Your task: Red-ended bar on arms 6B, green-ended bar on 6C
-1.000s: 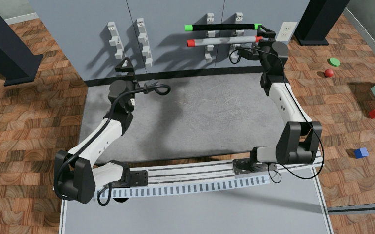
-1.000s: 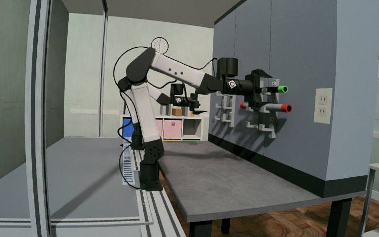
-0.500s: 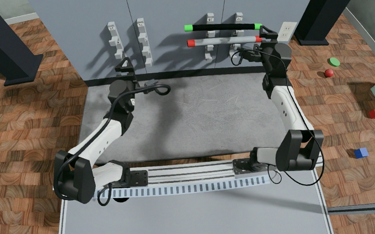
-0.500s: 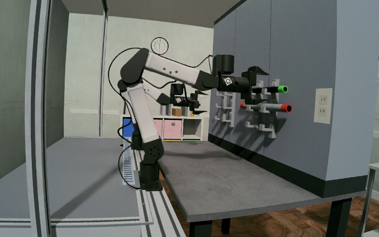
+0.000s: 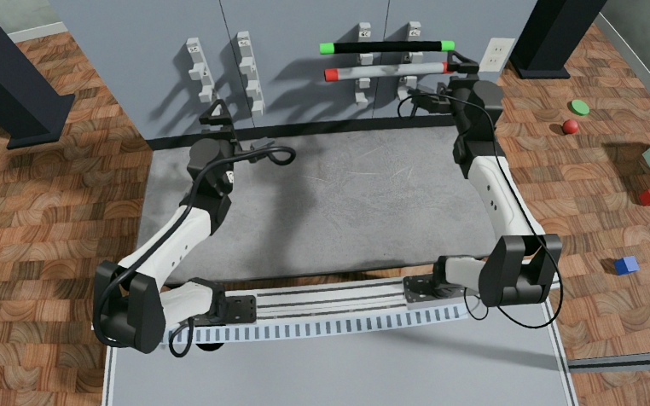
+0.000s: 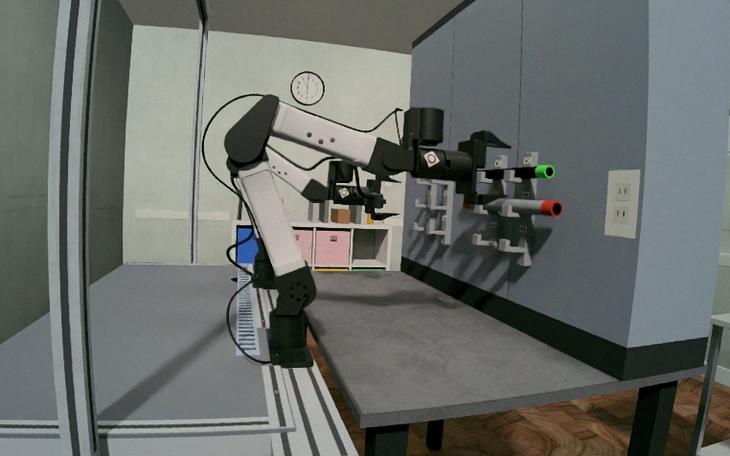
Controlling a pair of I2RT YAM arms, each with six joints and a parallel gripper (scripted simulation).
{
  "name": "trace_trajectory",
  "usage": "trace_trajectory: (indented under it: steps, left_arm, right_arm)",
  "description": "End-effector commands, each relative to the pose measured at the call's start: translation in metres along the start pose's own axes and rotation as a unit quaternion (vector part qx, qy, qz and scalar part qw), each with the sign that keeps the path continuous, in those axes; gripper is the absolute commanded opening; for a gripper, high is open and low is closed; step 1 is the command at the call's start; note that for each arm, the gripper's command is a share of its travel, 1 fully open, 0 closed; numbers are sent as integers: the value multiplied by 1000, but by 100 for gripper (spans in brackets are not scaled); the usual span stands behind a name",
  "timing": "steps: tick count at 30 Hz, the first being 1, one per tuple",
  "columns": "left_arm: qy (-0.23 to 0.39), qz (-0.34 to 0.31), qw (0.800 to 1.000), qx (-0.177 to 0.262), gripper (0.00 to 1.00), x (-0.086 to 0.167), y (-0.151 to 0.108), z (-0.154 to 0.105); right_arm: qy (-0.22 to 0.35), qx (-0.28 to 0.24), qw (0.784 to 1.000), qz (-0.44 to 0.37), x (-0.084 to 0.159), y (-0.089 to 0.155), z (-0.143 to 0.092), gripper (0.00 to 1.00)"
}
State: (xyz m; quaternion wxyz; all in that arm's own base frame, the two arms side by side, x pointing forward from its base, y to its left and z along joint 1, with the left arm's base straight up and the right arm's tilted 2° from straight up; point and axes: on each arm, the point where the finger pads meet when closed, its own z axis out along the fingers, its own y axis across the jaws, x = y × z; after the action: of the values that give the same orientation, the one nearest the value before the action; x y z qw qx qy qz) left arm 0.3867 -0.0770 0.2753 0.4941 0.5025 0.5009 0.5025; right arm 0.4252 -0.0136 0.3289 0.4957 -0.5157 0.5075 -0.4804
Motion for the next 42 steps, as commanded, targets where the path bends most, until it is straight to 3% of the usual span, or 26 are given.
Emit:
trace_trajectory:
  steps: [1,42]
  left_arm:
    - [-3,-5,1000,-4,100,1,3,-4]
    - [-3,-5,1000,-4,100,1,3,-4]
  right_arm:
    - [4,4,1000,3,-7,2,-5,100]
    - [4,4,1000,3,-68,35,-24,100]
